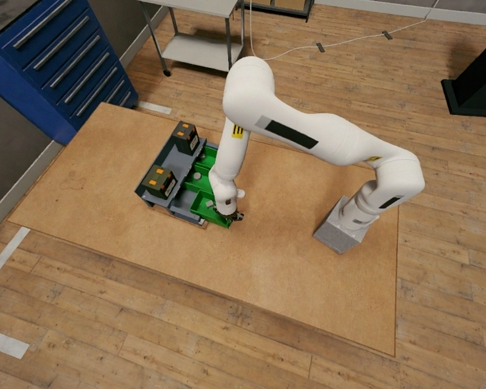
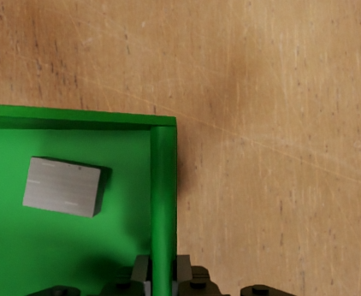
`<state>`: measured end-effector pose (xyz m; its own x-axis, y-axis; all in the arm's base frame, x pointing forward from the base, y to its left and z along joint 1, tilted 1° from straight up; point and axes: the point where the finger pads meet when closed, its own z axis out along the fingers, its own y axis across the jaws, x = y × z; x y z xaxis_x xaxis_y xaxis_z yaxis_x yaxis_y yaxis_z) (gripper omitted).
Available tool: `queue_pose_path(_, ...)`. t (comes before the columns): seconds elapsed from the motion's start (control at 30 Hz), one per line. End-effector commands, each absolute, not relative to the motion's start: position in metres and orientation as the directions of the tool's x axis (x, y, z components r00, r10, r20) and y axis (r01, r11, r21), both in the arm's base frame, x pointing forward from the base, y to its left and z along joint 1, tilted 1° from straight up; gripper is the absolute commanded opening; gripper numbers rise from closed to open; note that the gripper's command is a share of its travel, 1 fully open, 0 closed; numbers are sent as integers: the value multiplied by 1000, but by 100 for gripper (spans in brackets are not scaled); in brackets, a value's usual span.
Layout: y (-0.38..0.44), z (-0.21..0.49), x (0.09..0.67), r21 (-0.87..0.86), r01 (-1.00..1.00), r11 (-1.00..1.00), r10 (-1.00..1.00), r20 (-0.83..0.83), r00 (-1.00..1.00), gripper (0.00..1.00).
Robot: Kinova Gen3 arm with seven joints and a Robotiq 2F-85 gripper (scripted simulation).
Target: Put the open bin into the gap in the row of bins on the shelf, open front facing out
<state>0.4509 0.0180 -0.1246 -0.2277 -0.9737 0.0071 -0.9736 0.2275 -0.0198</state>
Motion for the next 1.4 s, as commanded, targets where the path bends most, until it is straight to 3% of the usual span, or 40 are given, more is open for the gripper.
queue_pose_path(0.0,17,-123,457,-24,-974,227,-974,6,-227,10)
queue_pose_path(1.37,13,-123,476,-24,-974,227,-974,6,-227,10)
